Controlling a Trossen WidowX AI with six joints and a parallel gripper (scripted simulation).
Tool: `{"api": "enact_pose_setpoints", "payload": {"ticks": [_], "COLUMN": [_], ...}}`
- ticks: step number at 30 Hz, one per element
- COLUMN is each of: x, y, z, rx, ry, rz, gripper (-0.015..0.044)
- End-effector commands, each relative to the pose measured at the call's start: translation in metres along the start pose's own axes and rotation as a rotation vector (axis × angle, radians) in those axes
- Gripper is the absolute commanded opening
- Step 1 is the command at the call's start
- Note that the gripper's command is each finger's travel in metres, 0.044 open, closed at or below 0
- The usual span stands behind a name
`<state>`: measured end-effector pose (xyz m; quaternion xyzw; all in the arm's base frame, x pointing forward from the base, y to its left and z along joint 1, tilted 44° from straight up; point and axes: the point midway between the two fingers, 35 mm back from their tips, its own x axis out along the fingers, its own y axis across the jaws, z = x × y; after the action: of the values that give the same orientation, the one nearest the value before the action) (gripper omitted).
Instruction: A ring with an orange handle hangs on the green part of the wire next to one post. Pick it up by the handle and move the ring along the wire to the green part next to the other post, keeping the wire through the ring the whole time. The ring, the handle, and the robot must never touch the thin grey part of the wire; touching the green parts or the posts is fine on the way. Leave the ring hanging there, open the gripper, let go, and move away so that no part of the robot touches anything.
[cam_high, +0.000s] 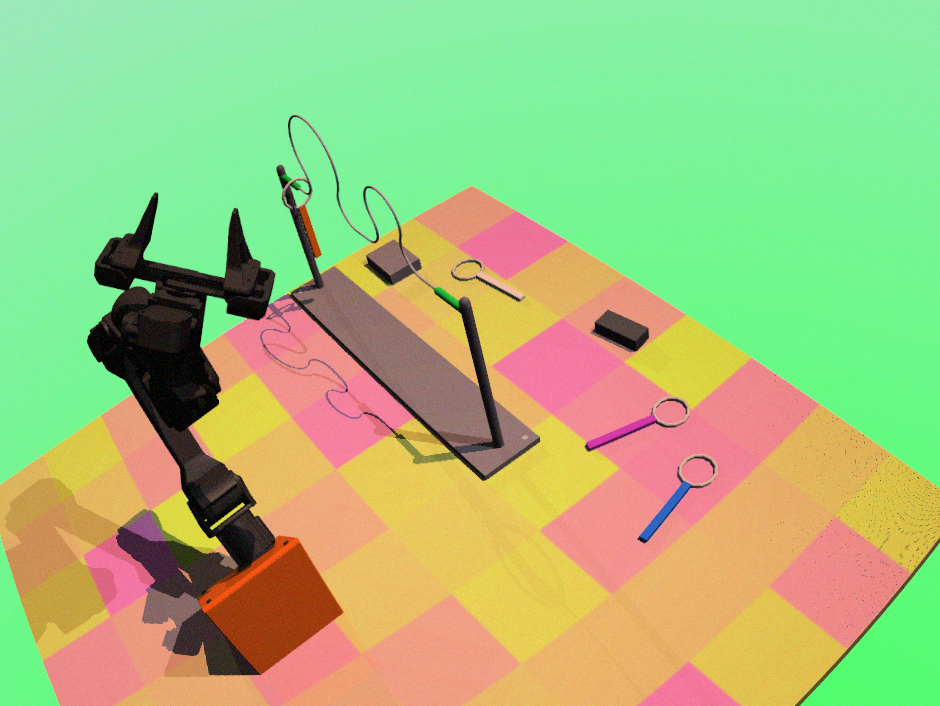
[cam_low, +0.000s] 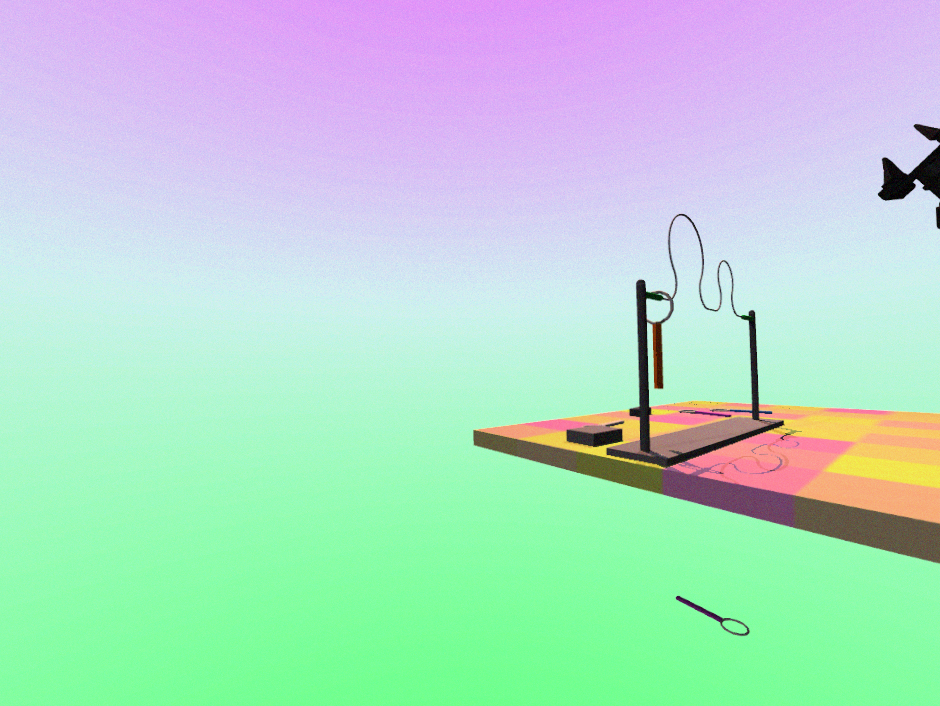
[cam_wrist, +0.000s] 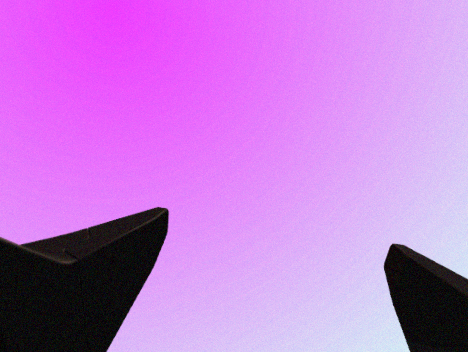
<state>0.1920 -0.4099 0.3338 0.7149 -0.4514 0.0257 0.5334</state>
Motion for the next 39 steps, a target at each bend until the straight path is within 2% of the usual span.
{"api": "enact_pose_setpoints", "payload": {"ticks": [1,9,24,39], "x": [0.000,0.019,0.051,0.058], "y": [0.000,-0.017,-0.052,-0.073], "z": [0.000,-0.035,-0.135,-0.237], "rx": [-0.001,-0.041,-0.144,-0.244], "ry": [0.001,0.038,0.139,0.239], "rz": [0.000,-0.018,-0.057,-0.086], "gripper": [0.0374,0.0164,0.0160,0.0160]}}
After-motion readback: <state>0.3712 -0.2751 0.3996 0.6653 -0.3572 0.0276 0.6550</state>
